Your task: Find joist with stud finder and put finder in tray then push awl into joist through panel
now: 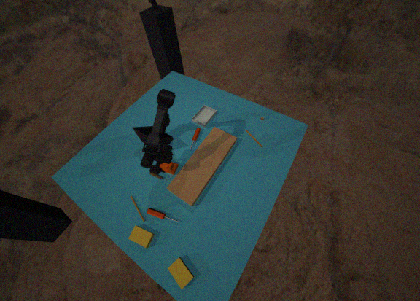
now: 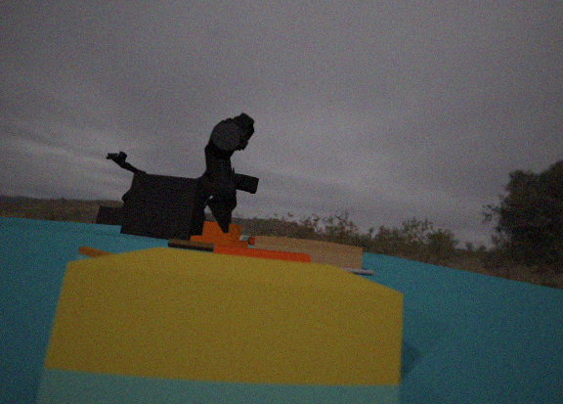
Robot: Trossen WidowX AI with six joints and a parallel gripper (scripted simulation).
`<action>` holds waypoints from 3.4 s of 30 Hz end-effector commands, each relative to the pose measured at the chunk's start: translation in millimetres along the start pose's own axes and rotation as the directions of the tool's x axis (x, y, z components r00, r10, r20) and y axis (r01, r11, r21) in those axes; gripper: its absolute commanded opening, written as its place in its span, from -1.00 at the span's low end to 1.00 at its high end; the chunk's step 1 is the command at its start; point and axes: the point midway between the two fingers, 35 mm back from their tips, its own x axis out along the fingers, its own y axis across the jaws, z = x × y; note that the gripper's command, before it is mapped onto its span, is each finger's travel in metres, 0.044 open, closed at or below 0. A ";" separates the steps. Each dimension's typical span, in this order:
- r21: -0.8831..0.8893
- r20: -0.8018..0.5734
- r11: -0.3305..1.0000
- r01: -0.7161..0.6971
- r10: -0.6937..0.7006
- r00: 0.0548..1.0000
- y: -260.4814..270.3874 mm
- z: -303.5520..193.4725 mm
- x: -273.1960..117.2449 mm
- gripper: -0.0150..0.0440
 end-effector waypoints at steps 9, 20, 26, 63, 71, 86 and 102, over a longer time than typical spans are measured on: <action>0.011 0.002 1.000 -0.011 0.011 1.000 2.5 -4.4 10.4 0.62; 0.011 0.002 1.000 -0.011 0.011 1.000 2.5 -4.4 10.4 0.37; 0.011 0.002 1.000 -0.011 0.011 1.000 2.5 -4.4 10.4 0.24; 0.029 -0.003 1.000 0.000 0.000 1.000 -9.5 33.5 -89.6 -0.49; 0.069 -0.008 0.997 0.017 -0.017 1.000 -31.2 58.8 -90.6 -0.49; 0.141 -0.009 0.989 0.042 -0.041 0.999 -64.2 108.9 -85.1 -0.49; 0.212 -0.004 0.976 0.056 -0.057 0.998 -87.6 163.4 -69.4 -0.49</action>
